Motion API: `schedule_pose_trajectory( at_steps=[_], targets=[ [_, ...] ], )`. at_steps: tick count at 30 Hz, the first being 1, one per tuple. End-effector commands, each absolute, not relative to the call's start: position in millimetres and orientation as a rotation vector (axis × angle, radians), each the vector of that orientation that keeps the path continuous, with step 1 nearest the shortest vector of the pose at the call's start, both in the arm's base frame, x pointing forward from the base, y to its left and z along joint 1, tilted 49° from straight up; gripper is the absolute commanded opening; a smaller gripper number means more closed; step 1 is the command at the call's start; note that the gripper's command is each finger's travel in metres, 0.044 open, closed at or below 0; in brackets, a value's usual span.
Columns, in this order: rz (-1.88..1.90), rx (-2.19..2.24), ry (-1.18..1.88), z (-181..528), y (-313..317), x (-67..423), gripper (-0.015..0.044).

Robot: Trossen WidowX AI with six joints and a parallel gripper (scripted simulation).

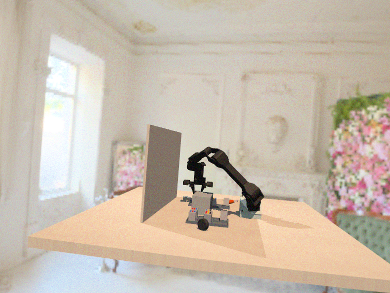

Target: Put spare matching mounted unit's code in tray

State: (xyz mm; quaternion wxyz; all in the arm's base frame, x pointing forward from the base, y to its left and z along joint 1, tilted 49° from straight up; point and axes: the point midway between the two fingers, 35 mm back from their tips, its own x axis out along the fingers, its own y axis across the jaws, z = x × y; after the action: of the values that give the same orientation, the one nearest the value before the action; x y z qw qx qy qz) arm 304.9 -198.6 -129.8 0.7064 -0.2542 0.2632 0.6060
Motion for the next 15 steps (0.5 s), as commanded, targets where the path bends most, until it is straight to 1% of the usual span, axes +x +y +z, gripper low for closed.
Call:
schedule_pose_trajectory(
  at_steps=[1, 15],
  targets=[
    [1.344, -0.553, 0.585, -132.7, -194.4, 304.1, 0.0],
    [1.345, -0.553, 0.584, -139.4, -186.0, 304.7, 0.0]
  ],
)
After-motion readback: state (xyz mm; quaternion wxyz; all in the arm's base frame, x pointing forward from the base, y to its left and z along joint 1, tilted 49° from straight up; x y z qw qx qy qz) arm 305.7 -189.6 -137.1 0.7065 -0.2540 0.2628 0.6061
